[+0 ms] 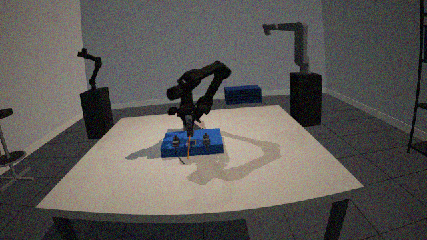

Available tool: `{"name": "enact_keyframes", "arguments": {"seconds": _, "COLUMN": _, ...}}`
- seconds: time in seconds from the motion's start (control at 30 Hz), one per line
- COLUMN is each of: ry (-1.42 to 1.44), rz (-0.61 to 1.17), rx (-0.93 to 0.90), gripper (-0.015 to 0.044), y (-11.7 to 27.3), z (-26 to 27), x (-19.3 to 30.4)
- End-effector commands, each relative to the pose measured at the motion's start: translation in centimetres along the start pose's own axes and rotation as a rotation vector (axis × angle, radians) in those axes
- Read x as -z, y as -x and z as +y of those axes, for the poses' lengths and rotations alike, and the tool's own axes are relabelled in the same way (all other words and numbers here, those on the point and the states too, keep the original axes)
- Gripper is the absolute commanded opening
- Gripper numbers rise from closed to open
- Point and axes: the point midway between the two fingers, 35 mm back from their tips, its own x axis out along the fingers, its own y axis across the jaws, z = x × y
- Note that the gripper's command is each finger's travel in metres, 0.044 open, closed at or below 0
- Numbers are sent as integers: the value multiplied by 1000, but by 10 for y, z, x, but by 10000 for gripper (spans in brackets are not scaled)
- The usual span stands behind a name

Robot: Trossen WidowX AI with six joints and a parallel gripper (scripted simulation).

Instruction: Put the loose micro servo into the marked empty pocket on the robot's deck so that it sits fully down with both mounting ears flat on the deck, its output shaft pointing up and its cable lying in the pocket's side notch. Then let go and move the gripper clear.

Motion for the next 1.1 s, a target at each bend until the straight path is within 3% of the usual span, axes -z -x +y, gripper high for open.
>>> {"name": "enact_keyframes", "arguments": {"seconds": 0.0, "ry": -3, "rz": -8, "rx": -2, "gripper": 0, "y": 2, "z": 2, "x": -13}}
{"name": "enact_keyframes", "arguments": {"seconds": 0.27, "ry": 67, "rz": -9, "rx": -3, "gripper": 0, "y": 2, "z": 4, "x": -33}}
{"name": "enact_keyframes", "arguments": {"seconds": 1.07, "ry": 69, "rz": -9, "rx": -3, "gripper": 0, "y": -18, "z": 4, "x": -33}}
